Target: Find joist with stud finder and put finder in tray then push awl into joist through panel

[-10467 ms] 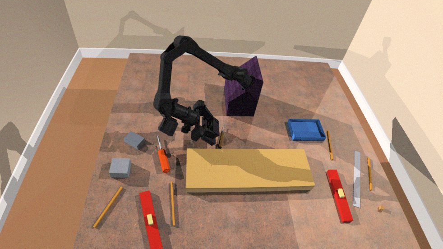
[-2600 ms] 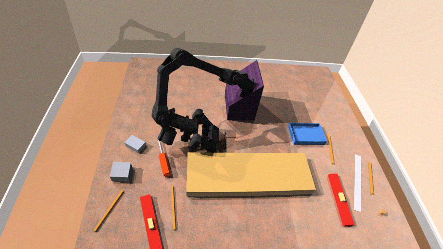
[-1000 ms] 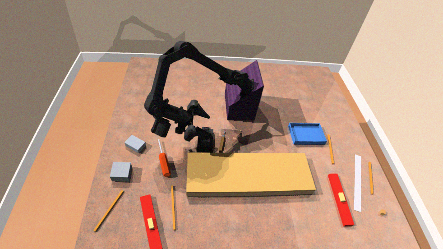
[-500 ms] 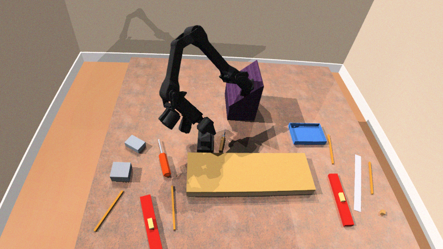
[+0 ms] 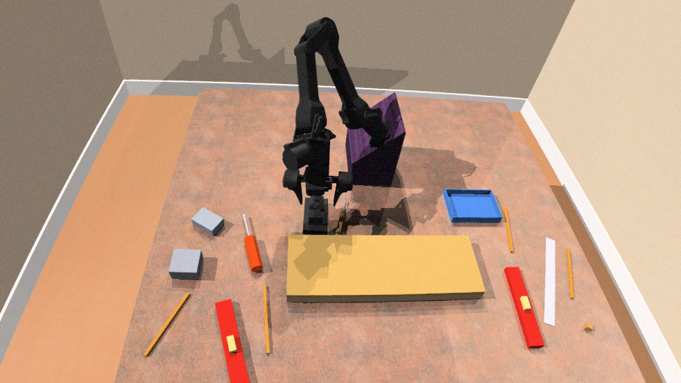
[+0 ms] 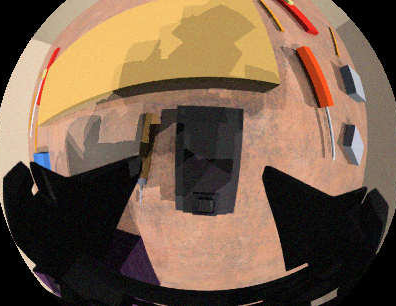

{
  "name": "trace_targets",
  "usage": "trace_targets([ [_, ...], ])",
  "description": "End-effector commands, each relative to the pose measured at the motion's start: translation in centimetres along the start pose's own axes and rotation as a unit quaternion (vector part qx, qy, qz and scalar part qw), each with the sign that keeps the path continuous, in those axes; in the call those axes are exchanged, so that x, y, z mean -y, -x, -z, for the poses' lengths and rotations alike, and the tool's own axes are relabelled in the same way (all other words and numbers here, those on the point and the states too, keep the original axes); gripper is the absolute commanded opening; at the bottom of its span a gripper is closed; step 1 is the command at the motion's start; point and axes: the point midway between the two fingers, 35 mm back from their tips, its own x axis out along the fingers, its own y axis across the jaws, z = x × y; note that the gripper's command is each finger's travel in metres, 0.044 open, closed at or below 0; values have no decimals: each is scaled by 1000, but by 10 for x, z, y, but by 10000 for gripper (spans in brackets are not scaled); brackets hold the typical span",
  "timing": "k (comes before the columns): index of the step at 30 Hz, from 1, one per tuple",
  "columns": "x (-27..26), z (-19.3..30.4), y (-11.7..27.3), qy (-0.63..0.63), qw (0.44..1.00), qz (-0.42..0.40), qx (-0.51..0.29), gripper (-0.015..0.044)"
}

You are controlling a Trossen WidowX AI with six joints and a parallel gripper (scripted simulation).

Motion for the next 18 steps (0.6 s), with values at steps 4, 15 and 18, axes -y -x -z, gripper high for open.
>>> trace_targets([
  [4, 2, 1, 0, 25, 999, 23, 6, 440],
  [15, 1, 0, -6, 24, 999, 22, 6, 440],
  [18, 1, 1, -11, 24, 999, 22, 6, 440],
])
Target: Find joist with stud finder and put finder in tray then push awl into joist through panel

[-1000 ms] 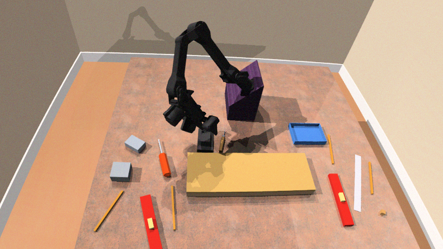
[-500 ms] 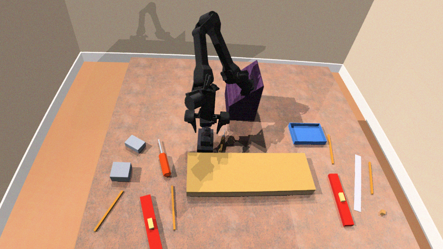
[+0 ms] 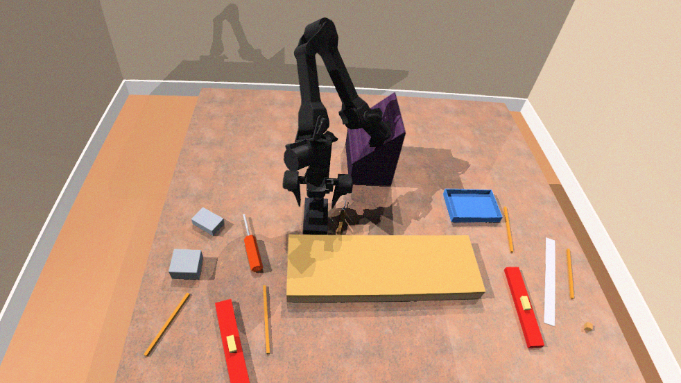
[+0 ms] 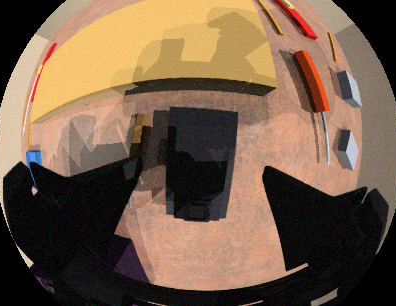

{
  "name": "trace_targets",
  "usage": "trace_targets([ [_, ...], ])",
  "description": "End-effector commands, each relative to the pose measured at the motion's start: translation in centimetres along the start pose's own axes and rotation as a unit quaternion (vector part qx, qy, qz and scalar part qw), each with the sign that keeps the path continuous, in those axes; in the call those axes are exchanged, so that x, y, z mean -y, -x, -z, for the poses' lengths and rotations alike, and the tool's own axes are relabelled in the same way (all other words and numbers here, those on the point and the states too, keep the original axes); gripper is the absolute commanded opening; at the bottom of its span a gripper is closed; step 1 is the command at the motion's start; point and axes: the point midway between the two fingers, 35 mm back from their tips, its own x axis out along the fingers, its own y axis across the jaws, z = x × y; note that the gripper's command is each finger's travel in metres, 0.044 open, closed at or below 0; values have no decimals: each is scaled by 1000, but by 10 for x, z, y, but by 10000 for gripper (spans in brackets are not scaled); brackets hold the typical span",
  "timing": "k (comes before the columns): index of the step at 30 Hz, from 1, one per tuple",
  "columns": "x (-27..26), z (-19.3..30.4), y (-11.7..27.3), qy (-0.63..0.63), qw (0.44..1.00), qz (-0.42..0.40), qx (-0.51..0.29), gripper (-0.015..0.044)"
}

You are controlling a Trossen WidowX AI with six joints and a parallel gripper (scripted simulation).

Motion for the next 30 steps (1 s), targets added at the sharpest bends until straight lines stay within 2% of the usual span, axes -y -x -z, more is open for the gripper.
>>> trace_targets([
  [1, -2, 2, -6, 3, 1000, -3, -1, 440],
  [26, -2, 14, -42, 4, 1000, -1, -1, 440],
  [29, -2, 14, -42, 4, 1000, -1, -1, 361],
  [30, -2, 14, -42, 4, 1000, -1, -1, 355],
])
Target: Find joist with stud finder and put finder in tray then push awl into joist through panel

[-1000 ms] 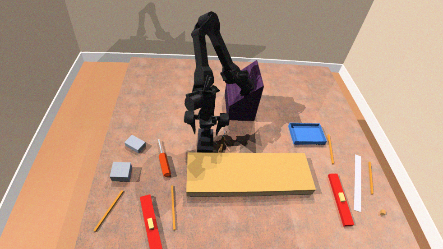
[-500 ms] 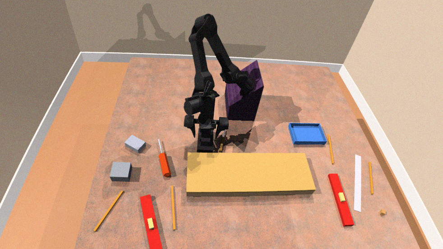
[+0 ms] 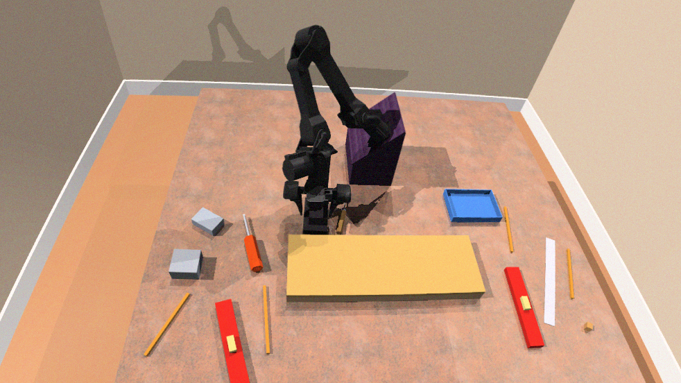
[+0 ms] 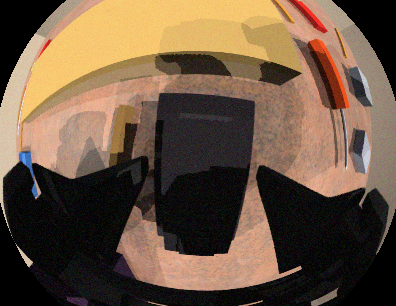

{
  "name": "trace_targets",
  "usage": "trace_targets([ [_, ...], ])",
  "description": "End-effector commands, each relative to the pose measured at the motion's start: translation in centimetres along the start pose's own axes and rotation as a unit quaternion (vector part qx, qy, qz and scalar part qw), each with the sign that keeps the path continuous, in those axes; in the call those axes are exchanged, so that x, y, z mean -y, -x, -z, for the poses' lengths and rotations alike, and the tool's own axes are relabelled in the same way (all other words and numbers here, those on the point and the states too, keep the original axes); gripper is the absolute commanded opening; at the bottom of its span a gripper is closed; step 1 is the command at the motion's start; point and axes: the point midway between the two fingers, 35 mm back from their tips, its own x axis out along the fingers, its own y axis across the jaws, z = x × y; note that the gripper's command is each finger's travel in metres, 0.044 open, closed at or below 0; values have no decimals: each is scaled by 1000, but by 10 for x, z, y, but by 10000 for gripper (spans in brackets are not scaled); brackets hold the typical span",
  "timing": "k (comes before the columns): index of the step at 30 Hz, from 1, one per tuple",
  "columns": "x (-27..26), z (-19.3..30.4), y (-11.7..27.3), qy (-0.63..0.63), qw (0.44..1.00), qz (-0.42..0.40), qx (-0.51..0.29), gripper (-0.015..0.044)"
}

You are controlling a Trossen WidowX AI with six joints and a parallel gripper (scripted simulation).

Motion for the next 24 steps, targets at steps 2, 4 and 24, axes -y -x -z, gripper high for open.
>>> trace_targets([
  [2, -1, 0, -1, 2, 1000, -1, 1, 341],
  [4, -1, 0, -1, 2, 1000, -1, 1, 328],
  [24, -1, 0, -1, 2, 1000, -1, 1, 195],
])
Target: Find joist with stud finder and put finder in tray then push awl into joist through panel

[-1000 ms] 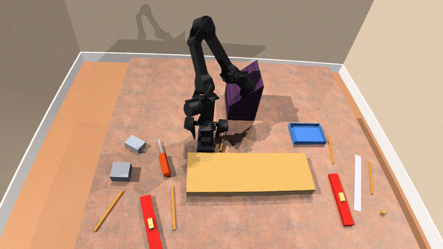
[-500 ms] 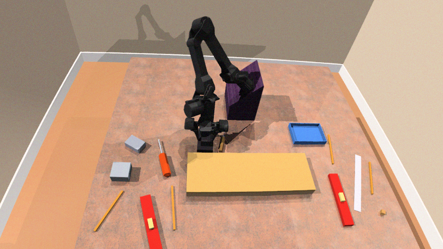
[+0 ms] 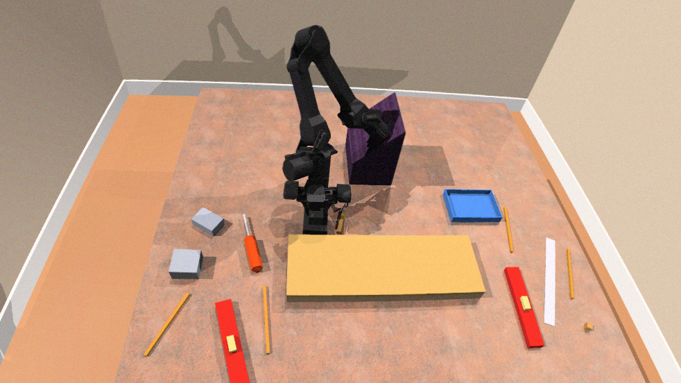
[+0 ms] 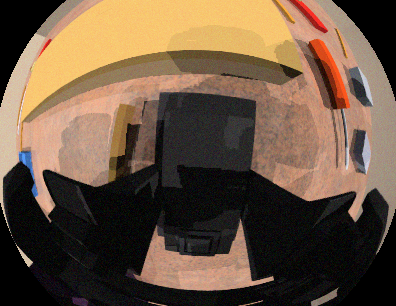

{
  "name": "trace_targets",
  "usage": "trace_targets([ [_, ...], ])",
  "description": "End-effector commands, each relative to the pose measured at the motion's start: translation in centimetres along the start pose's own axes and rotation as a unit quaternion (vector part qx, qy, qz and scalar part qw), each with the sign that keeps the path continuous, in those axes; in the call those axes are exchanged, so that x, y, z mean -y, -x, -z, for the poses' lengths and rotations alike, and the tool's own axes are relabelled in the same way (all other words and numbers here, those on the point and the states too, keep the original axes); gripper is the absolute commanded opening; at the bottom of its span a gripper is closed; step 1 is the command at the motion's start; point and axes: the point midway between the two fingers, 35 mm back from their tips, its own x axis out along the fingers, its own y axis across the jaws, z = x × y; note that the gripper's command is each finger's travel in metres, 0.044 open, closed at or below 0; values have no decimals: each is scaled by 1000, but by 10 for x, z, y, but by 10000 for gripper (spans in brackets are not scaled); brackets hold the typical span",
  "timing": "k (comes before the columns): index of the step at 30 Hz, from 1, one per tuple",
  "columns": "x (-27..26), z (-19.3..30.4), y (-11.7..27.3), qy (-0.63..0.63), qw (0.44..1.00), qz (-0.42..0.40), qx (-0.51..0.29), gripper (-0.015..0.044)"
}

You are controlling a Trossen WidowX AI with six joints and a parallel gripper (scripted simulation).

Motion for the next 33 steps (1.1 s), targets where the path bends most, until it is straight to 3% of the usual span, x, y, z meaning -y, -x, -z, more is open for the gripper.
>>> trace_targets([
  [1, 0, 0, 0, 2, 1000, -1, 1, 188],
  [4, 0, 0, 0, 2, 1000, -1, 1, 168],
  [11, -1, -11, 16, 0, 1000, -5, 0, 0],
  [28, 0, -29, 95, 0, 1000, -3, 2, 0],
  [33, 2, -32, 98, 1, 1000, -3, 2, 0],
])
